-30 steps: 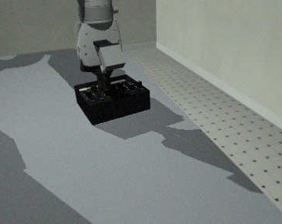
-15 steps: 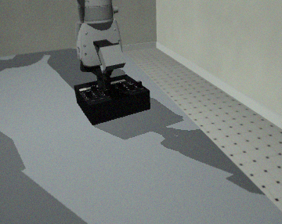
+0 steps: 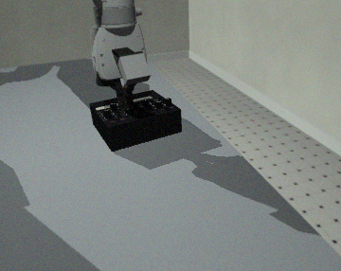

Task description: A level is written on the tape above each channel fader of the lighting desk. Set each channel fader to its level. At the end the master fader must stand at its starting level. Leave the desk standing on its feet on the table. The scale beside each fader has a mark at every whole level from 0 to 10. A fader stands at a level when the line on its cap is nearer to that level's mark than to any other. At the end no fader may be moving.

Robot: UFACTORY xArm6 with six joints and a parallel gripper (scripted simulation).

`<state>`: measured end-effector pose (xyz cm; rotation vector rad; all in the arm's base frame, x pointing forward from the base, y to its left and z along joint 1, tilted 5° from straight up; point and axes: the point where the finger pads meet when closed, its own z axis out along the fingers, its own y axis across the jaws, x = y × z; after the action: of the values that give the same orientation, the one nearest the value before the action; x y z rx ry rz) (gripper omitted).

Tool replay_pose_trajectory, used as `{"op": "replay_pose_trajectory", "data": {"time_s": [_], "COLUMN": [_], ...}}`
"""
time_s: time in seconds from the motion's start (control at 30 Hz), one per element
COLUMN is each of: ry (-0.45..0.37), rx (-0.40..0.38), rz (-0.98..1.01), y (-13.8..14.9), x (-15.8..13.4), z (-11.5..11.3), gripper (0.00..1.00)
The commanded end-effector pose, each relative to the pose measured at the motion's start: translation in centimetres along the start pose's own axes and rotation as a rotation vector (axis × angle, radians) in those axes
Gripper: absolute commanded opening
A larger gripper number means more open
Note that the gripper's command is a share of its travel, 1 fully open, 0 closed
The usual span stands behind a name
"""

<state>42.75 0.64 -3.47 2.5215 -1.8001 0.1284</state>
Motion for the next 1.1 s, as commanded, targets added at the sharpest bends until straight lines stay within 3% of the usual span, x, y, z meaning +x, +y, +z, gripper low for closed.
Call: {"op": "replay_pose_trajectory", "data": {"time_s": [0.0,0.3,0.73,1.07], "ry": [0.001,0.001,0.001,0.001], "rx": [0.004,0.004,0.004,0.004], "rz": [0.0,0.0,0.0,0.0], "y": [-0.1,-0.1,-0.1,-0.1], "x": [0.0,0.0,0.0,0.0], "z": [-0.1,-0.4,-3.7,-4.1], "gripper": [0.0,0.0,0.0,0.0]}}
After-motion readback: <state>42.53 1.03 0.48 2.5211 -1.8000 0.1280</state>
